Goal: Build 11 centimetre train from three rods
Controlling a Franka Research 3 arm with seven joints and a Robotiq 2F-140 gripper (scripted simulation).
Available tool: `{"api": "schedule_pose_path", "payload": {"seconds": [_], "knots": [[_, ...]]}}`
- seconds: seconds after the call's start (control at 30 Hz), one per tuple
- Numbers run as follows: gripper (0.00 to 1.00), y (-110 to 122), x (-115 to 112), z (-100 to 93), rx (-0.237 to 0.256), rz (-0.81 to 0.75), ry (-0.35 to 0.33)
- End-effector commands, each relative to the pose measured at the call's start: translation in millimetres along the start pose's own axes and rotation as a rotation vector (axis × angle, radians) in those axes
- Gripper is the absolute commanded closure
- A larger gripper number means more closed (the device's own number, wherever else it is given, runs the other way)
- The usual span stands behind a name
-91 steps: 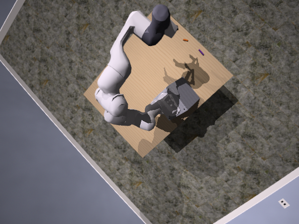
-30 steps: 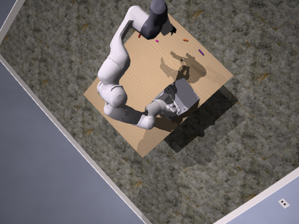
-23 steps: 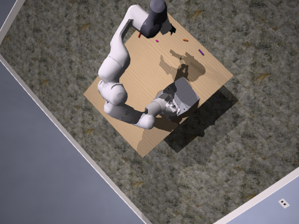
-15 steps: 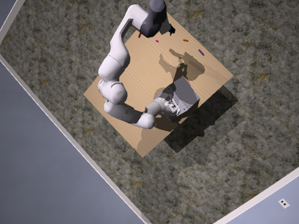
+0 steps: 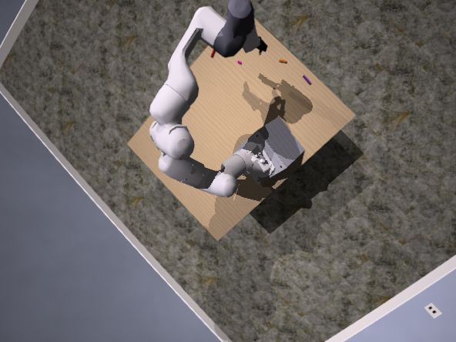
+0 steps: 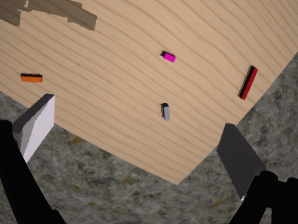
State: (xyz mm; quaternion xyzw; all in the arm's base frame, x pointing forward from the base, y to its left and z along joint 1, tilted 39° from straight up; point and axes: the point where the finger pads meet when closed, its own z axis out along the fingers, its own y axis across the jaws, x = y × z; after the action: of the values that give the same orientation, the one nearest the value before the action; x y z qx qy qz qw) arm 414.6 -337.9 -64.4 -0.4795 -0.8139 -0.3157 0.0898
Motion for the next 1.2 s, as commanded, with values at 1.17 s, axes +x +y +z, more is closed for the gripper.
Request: {"api": "schedule_pose_path", "payload": {"seconds": [1.17], "knots": [[0.00,14,-16,34.7,0.019,0.263,0.019]]}}
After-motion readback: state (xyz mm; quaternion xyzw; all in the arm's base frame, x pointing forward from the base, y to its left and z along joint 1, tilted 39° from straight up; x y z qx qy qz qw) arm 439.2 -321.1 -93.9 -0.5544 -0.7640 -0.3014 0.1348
